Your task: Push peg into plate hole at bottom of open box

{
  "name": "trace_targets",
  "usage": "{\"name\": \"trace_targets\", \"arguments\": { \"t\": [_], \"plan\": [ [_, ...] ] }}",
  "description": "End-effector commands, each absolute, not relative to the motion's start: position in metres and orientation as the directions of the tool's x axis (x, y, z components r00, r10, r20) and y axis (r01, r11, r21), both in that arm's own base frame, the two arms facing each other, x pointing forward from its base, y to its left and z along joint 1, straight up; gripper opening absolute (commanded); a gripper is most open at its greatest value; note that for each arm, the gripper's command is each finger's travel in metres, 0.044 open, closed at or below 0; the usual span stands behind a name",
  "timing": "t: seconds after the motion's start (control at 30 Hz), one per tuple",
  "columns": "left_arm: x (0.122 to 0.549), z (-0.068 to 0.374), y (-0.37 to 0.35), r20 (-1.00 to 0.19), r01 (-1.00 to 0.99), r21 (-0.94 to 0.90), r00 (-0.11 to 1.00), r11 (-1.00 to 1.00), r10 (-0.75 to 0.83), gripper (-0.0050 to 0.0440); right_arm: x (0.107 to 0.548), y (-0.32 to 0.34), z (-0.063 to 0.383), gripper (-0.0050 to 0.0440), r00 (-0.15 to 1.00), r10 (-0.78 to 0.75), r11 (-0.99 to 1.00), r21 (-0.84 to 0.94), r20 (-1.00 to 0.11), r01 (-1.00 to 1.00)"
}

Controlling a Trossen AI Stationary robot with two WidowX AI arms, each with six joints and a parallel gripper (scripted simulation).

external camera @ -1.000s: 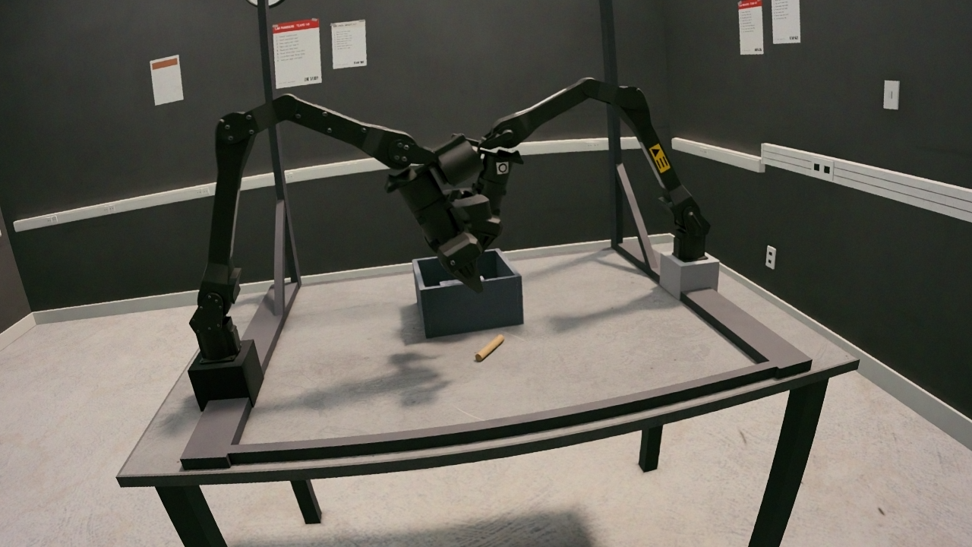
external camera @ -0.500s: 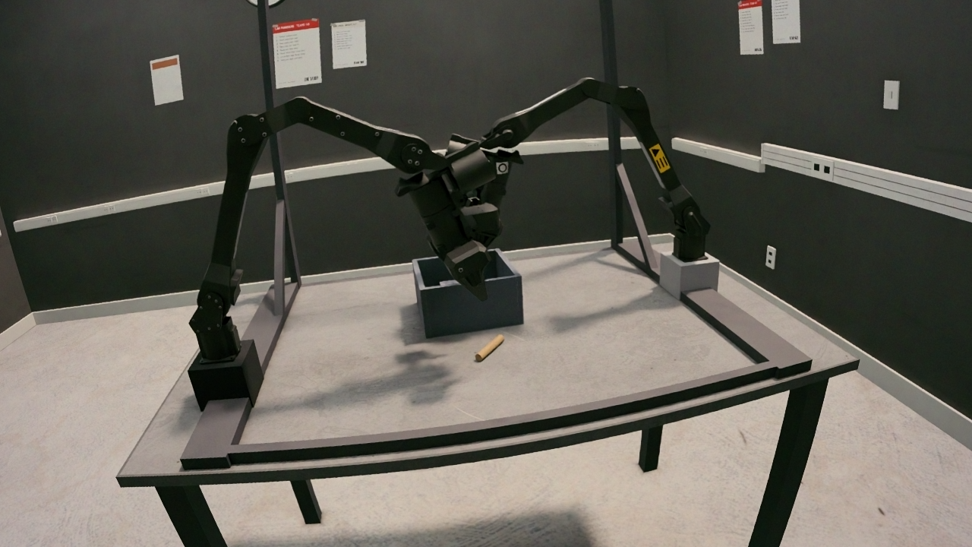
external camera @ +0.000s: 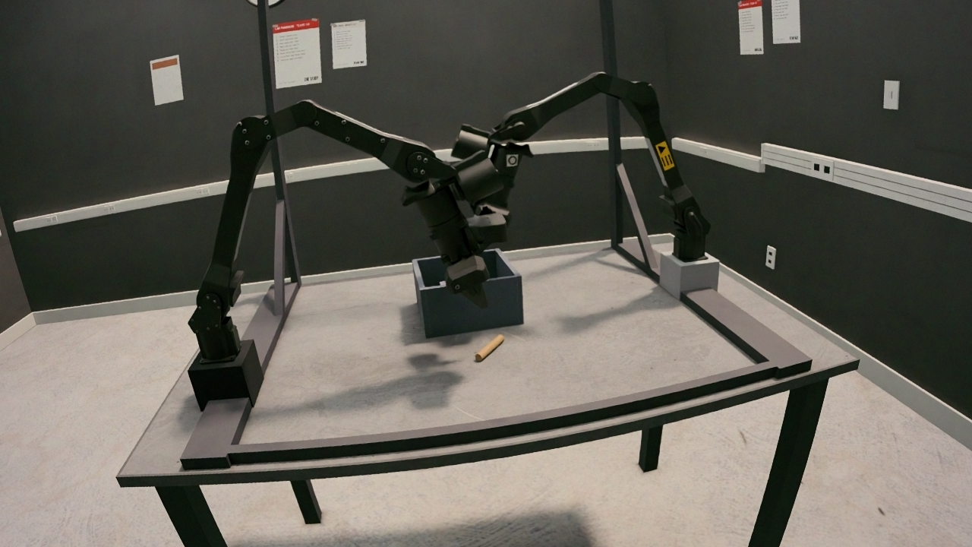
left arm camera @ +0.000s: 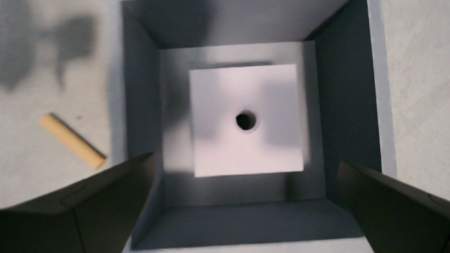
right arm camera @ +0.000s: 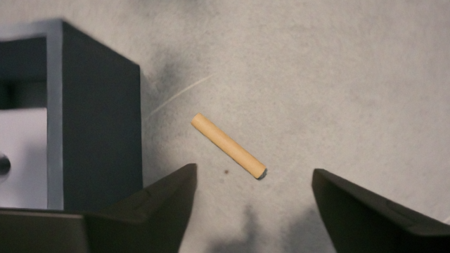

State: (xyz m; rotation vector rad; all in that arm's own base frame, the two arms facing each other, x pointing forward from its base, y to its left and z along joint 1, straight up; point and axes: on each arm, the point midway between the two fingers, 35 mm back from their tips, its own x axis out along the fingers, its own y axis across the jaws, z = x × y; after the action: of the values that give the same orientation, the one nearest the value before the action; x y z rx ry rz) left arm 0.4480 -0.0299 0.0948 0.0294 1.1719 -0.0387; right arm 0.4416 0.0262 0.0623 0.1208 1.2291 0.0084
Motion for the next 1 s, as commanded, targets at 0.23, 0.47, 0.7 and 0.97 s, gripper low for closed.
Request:
{"name": "trace_targets", "arguments": {
  "t": [0.23,0.47,0.7,0.97],
  "plan": [
    [0.404,0.155,0.013,-0.836,-0.057,0.006,0.547,0.998,0.036,0.0440,0.440,0.018,0.044,0.0170,0.331,0.157,0.786,0.320,-0.930,0.528],
    [0.384,0.169,0.027,-0.802,-0.096,0.006,0.594,0.995,0.062,0.0440,0.439,0.015,0.043,0.0170,0.341,0.189,0.621,0.381,-0.921,0.685],
    [0.351,0.183,0.046,-0.745,-0.159,0.007,0.658,0.987,0.111,0.0440,0.435,0.012,0.027,0.0170,0.323,0.240,0.308,0.388,-0.915,0.869],
    [0.317,0.190,0.061,-0.680,-0.221,0.006,0.714,0.975,0.166,0.0440,0.432,0.010,0.018,0.0170,0.322,0.286,-0.014,0.332,-0.902,0.943]
  ]
}}
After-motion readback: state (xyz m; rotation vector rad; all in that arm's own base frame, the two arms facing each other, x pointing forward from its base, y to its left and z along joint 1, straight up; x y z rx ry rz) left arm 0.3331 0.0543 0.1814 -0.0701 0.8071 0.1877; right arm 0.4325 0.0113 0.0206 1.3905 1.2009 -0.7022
